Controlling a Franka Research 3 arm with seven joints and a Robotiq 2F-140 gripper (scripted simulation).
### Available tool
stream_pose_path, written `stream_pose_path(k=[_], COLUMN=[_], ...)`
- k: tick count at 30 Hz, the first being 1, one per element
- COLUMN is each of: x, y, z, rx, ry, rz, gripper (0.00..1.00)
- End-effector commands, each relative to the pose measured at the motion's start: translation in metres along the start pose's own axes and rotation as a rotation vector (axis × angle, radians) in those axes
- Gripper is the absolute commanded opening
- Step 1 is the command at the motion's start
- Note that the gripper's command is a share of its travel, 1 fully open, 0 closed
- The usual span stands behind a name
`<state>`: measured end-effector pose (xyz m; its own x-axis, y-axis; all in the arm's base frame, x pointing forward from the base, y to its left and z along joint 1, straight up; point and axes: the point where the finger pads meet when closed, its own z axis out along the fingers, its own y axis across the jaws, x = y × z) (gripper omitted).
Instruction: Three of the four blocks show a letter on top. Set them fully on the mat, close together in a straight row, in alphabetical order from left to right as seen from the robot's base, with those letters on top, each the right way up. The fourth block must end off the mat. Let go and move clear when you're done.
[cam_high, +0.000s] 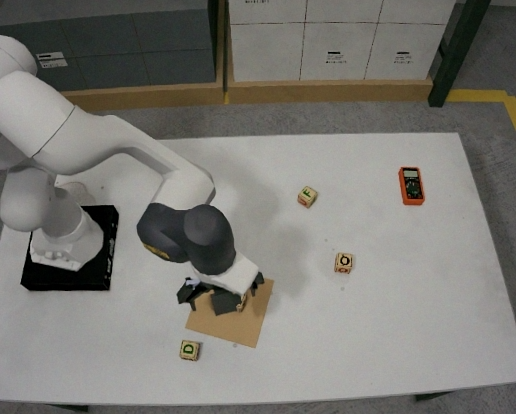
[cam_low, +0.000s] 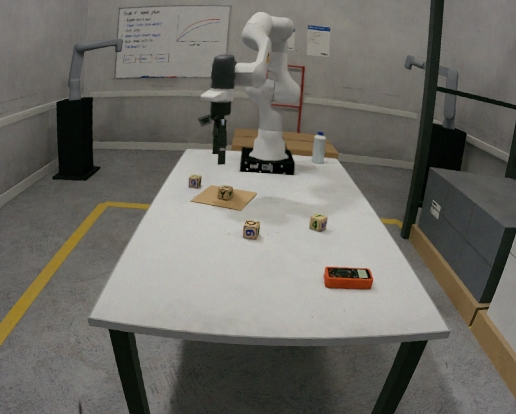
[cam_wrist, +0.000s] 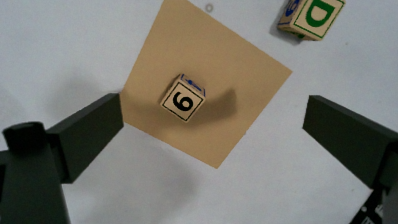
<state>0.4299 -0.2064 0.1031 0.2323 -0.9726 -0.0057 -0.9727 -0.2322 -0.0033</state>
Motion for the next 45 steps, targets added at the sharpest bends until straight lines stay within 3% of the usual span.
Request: stream_pose_path(k=[1, 45], x=[0.002, 0.017], y=[0.0, 0.019], z=[-0.001, 0.002], rx=[0.003, 0.007], ry=[0.01, 0.008], rz=[0.137, 0.725], gripper=[1.0, 1.0])
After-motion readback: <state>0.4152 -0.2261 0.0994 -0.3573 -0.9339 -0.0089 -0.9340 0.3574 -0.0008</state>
